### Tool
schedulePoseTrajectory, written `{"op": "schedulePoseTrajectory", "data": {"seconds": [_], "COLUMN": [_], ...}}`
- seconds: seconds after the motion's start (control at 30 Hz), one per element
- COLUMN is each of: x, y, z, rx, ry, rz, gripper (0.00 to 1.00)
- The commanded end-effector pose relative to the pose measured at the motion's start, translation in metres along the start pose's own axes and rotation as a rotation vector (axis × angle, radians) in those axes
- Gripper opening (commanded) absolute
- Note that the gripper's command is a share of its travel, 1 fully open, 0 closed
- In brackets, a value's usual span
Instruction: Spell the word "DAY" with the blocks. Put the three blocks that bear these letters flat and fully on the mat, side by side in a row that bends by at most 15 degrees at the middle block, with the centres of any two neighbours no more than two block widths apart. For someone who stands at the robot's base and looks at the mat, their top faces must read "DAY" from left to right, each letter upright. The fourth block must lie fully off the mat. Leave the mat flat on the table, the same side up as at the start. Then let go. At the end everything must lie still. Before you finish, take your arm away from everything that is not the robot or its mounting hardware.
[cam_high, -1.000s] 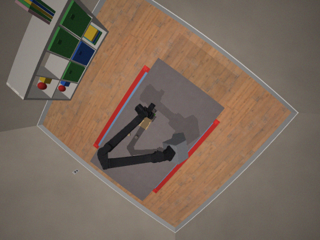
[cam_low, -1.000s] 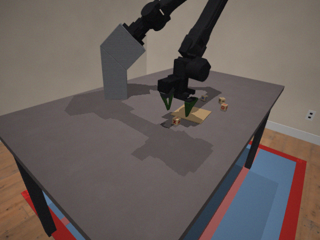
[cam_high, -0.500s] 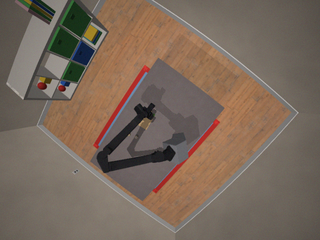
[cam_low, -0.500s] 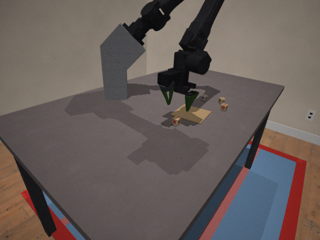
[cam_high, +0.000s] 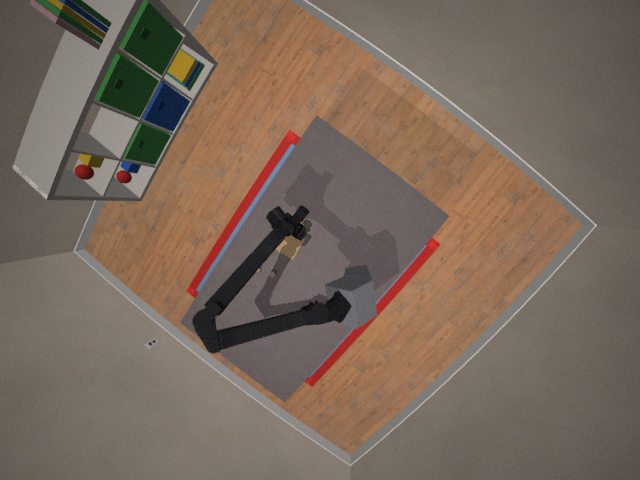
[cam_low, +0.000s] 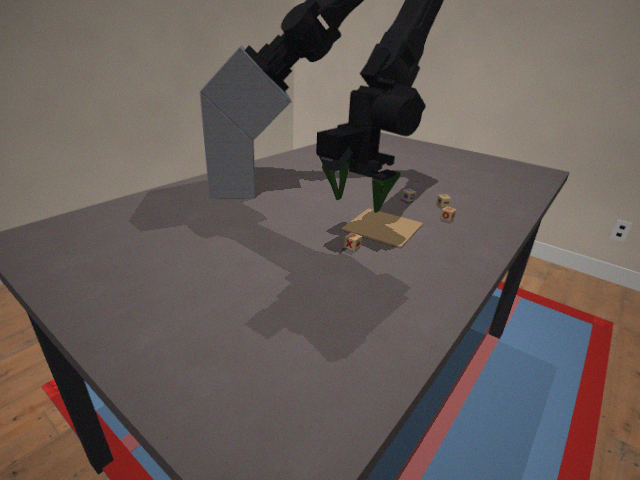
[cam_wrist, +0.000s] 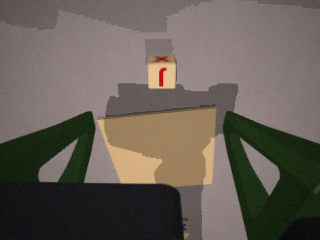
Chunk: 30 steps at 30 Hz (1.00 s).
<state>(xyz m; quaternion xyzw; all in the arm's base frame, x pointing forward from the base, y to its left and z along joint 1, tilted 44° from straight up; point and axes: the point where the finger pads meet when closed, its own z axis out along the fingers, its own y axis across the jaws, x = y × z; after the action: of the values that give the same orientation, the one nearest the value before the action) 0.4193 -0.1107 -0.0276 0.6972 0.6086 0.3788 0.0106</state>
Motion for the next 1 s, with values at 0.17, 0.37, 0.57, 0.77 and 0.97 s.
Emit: {"op": "schedulePoseTrajectory", "data": {"seconds": [0.17,0.37,0.57,0.77,0.97], "x": [-0.002,0.000,0.064,0.114,0.246], "y": [0.001,0.002,0.046,0.067,0.097], "z": [-0.006,-0.006,0.004,0.008,0.001], "rx": [-0.007,-0.006,0.007,0.008,-0.020], "ry": [-0.005,-0.004,-0.018,-0.021,0.002], "rz": [-0.014,-0.019,-0.009,0.003,0.041], "gripper": [1.00,1.00,1.00,1.00,1.00]}}
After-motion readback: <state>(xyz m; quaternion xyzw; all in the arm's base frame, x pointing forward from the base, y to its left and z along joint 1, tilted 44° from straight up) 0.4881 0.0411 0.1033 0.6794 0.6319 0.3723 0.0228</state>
